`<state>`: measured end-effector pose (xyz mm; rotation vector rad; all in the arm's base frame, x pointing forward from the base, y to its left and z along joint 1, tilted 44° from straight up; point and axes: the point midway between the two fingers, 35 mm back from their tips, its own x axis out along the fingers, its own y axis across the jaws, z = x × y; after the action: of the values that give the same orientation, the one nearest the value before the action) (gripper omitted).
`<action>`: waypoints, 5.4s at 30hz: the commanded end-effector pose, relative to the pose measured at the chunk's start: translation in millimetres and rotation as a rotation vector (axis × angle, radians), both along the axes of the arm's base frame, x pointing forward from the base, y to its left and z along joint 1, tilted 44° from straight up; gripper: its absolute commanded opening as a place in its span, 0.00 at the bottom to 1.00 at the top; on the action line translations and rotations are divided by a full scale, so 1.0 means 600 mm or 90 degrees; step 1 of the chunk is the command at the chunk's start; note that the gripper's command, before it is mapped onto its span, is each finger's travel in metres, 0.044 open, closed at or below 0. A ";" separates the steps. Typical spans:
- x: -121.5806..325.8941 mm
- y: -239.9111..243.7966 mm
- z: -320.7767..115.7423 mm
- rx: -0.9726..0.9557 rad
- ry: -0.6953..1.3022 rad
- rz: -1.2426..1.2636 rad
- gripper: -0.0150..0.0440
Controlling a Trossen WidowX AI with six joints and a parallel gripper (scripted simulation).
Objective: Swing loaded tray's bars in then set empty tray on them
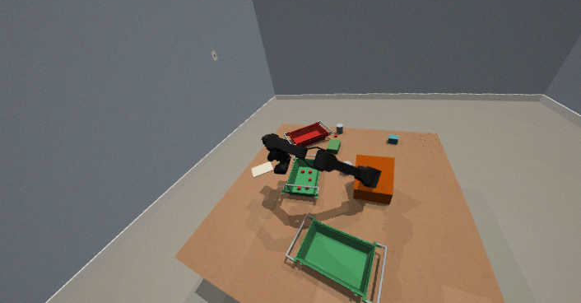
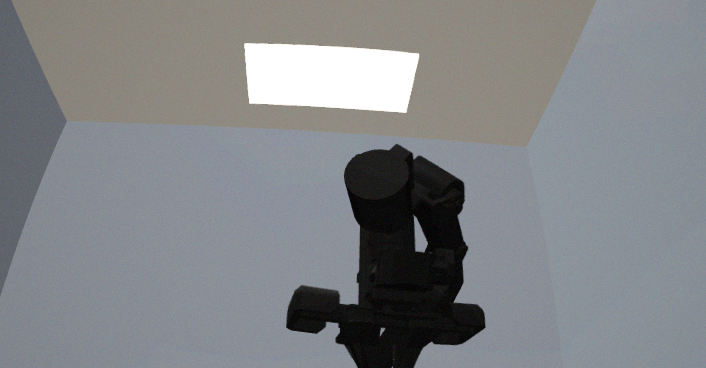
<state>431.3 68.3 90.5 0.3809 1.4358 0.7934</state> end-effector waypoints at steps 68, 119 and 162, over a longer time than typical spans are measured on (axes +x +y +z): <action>-0.070 -0.105 -0.330 0.000 0.028 0.001 0.40; -0.068 -0.145 -0.297 0.003 0.034 -0.002 0.25; -0.068 -0.145 -0.297 0.003 0.034 -0.002 0.25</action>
<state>390.2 -18.5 -87.6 0.4106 1.4834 0.7889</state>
